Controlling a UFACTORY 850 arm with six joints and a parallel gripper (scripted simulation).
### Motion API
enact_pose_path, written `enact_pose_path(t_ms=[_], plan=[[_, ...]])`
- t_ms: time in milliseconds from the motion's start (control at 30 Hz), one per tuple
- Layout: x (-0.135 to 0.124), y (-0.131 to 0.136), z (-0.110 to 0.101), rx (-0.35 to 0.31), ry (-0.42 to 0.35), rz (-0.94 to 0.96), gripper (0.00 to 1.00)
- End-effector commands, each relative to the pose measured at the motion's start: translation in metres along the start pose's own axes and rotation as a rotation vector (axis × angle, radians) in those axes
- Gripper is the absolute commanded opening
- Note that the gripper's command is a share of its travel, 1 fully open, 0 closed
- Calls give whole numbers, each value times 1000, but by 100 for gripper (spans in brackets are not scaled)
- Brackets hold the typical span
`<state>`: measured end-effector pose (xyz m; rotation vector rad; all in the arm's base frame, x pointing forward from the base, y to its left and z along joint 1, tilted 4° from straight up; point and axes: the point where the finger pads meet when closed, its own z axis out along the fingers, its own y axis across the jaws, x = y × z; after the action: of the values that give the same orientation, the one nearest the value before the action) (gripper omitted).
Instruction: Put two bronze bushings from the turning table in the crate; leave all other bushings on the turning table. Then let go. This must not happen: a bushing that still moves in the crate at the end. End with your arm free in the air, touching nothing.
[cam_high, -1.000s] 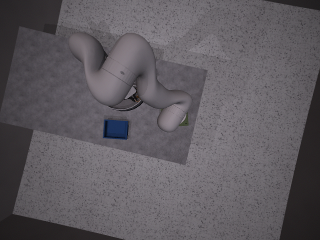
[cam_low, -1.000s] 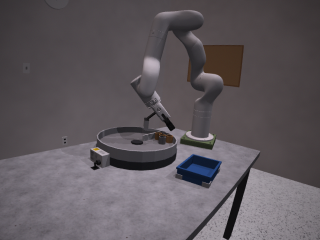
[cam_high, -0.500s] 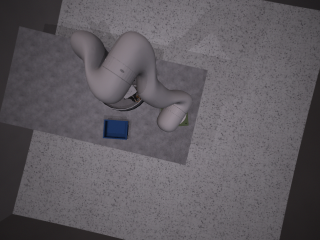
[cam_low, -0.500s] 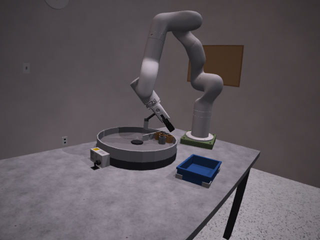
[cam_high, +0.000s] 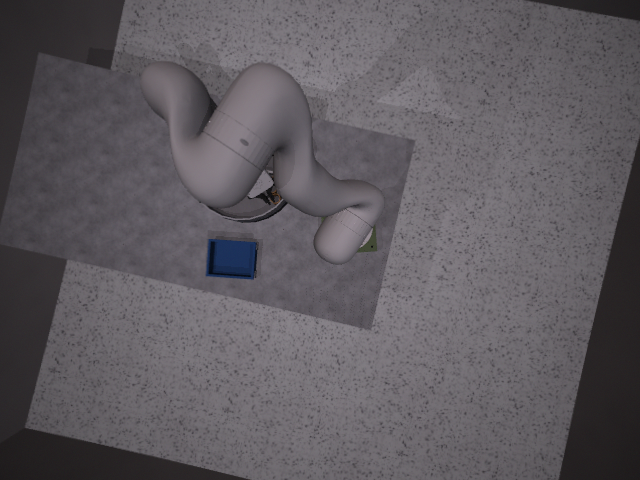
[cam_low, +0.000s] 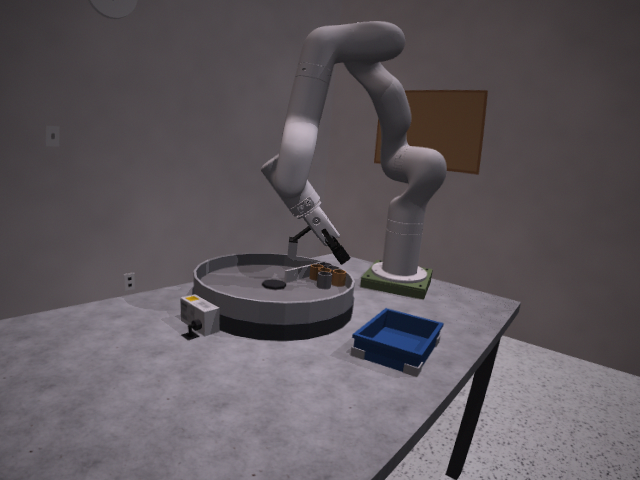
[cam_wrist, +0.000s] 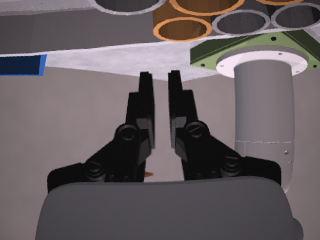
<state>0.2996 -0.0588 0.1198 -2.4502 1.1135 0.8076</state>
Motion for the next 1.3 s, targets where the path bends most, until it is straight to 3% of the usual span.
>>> enact_pose_path(t_ms=[0, 333, 1267], plan=[[0, 0, -1, 0, 1, 0, 10], [15, 0, 17, 1, 1, 0, 10], [23, 0, 26, 1, 1, 0, 10]])
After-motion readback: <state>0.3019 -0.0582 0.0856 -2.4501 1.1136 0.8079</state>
